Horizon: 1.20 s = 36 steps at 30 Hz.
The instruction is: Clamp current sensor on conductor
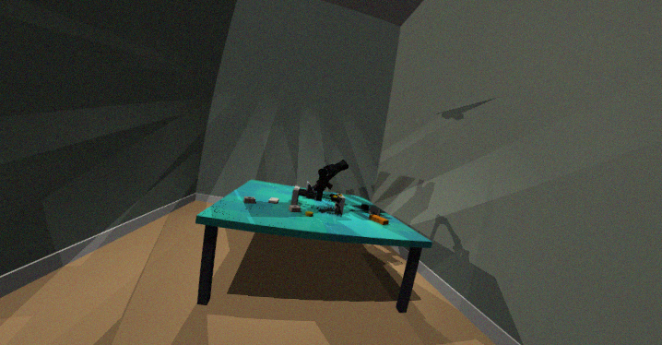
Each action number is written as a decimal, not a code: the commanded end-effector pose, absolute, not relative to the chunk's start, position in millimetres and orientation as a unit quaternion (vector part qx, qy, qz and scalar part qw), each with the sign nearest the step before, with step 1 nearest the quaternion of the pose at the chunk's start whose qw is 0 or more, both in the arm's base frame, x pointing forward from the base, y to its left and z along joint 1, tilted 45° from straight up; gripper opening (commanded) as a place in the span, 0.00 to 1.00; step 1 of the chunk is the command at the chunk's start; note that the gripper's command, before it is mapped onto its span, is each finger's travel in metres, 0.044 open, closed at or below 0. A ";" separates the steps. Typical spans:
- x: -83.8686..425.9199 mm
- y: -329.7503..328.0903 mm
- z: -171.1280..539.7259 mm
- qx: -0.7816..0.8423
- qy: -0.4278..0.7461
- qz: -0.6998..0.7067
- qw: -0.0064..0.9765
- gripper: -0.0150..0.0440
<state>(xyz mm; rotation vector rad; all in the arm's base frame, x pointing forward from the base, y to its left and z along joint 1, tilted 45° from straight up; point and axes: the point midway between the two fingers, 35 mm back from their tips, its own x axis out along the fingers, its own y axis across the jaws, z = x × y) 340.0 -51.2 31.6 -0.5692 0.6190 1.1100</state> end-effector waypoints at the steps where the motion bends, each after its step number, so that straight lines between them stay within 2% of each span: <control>1: 340.0 -52.2 32.6 -0.263 0.284 0.509 0.769 0.49; 6: 339.8 -51.9 32.1 -0.262 0.285 0.510 0.768 0.27; 7: 339.8 -51.9 32.1 -0.262 0.285 0.510 0.768 0.25; 35: 336.9 -47.8 29.1 -0.247 0.298 0.551 0.739 0.25; 36: 336.4 -50.7 32.5 -0.246 0.298 0.550 0.740 0.30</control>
